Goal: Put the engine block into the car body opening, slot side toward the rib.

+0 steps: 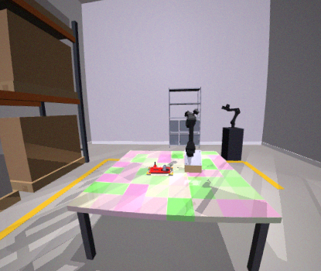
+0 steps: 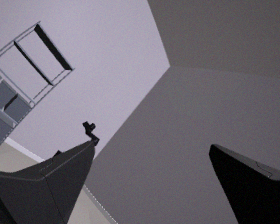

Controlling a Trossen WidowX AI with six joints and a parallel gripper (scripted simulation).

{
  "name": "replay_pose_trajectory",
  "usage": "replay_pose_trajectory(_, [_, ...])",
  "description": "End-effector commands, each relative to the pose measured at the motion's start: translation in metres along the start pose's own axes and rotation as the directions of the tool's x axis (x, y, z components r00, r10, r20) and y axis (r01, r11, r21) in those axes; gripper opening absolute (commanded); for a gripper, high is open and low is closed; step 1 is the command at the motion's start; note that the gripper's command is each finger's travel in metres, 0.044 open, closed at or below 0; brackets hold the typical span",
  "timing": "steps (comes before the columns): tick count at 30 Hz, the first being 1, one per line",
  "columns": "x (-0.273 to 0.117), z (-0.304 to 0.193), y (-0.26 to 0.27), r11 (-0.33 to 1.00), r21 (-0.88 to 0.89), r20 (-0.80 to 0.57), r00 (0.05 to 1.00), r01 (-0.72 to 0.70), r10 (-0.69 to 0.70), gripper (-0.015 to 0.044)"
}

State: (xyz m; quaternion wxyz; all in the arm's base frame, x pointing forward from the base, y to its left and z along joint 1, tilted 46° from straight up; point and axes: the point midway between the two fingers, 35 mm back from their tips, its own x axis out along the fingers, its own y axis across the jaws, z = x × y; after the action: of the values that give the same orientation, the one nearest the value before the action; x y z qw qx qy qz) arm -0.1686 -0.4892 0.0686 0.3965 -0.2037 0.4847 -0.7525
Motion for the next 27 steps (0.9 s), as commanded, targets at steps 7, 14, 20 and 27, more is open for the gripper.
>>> replay_pose_trajectory(7, [-0.026, 0.053, 0.039, 0.965, 0.175, 0.114, 0.977, -0.196, 0.177, 0.0440])
replay_pose_trajectory(14, [-0.048, 0.082, 0.066, 0.886, 0.304, 0.179, 0.935, -0.350, 0.307, 0.0440])
replay_pose_trajectory(20, [-0.072, 0.104, 0.087, 0.787, 0.398, 0.223, 0.882, -0.472, 0.416, 0.0440])
replay_pose_trajectory(27, [-0.104, 0.128, 0.111, 0.640, 0.491, 0.263, 0.801, -0.591, 0.538, 0.0440])
